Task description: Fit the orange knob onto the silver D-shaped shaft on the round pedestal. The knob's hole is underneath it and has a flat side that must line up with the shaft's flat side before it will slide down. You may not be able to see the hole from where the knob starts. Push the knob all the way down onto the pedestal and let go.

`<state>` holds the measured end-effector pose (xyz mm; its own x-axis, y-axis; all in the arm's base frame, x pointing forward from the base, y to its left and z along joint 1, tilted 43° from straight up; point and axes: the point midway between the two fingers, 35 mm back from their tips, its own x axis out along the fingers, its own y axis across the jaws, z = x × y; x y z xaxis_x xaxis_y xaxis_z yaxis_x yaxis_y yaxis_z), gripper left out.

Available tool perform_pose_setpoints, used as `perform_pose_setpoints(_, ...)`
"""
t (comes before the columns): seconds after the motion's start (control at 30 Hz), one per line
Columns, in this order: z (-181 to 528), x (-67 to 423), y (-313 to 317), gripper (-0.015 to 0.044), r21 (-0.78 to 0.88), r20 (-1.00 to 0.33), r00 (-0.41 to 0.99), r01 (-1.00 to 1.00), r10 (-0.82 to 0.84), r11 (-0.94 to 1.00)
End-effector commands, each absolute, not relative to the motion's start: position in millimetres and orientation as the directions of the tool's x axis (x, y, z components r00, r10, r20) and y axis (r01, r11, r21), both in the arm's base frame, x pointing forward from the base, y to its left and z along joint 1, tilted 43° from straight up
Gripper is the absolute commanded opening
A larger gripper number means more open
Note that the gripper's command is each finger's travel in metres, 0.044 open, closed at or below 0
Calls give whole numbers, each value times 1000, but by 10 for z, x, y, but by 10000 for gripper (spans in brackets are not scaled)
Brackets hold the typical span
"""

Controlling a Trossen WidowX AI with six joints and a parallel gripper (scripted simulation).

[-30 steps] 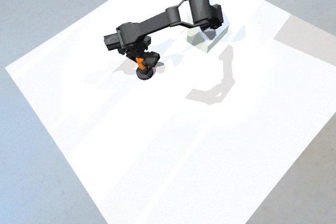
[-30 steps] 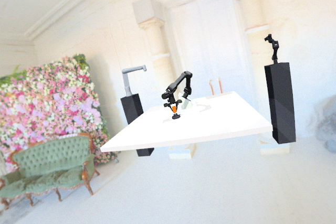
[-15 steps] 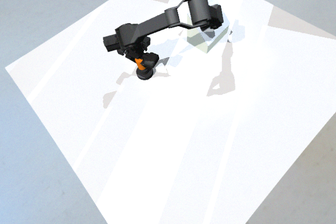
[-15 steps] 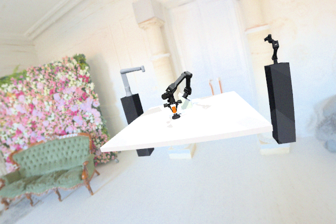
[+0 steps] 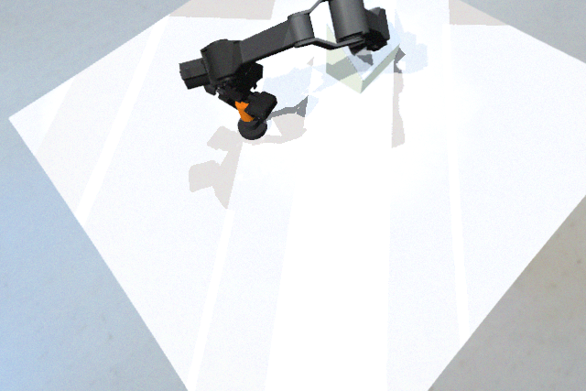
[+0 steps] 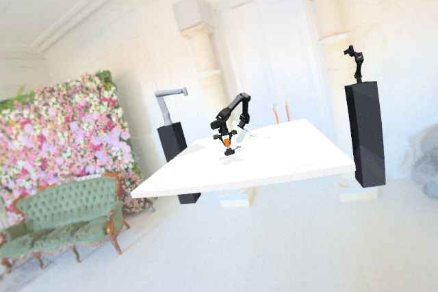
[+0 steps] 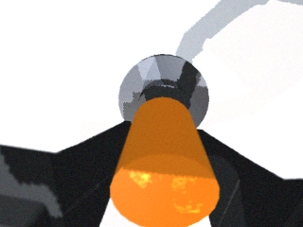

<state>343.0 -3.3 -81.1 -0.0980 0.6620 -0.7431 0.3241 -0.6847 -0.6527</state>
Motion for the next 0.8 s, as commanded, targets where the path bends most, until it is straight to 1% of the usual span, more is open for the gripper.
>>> perform_pose_setpoints(0.0,-788,3426,-40,0,-654,-743,-93,313,663,-689)
perform_pose_setpoints(0.77,-835,3395,3,0,-654,-743,-93,313,663,-689)
